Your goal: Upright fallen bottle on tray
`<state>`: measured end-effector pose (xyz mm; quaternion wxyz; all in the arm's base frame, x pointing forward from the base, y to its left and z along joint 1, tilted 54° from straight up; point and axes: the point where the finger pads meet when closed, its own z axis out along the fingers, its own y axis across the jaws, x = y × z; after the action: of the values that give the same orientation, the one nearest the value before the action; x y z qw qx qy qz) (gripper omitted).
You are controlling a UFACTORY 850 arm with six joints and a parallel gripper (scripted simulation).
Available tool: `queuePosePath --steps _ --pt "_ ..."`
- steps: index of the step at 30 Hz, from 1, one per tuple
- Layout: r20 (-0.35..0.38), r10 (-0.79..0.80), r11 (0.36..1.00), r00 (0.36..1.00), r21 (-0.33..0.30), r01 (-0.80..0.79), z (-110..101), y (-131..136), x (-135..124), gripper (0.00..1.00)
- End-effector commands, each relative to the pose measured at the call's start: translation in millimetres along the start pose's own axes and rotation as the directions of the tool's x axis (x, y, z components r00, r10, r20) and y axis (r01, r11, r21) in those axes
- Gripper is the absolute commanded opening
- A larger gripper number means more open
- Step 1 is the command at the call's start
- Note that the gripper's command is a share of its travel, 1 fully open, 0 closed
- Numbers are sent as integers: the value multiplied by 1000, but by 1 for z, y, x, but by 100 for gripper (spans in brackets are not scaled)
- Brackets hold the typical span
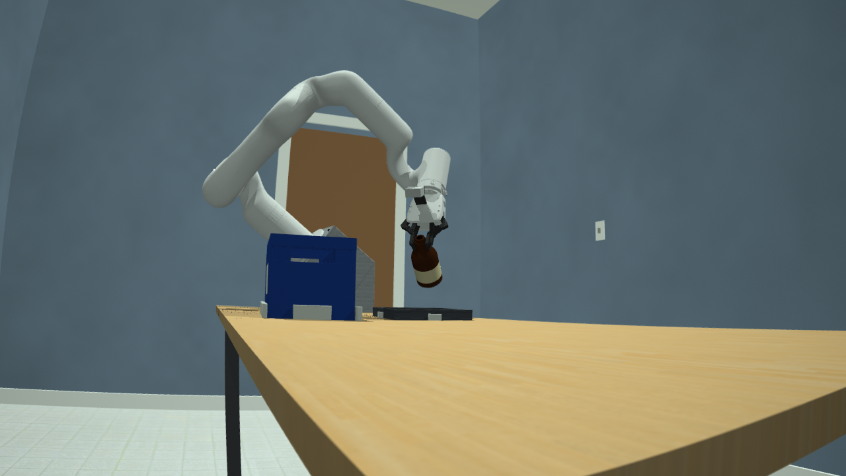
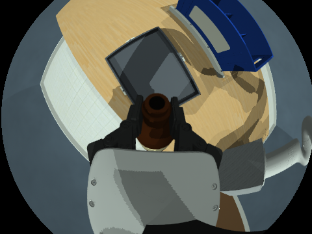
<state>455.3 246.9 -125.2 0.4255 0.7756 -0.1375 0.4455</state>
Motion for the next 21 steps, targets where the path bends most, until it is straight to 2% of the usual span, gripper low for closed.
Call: queuePosePath --steps 1,21 --pt "-27 2 1000 1000 2 -2 -1 -1 1 0" --pt "-44 3 1000 999 3 -3 -2 -1 1 0"
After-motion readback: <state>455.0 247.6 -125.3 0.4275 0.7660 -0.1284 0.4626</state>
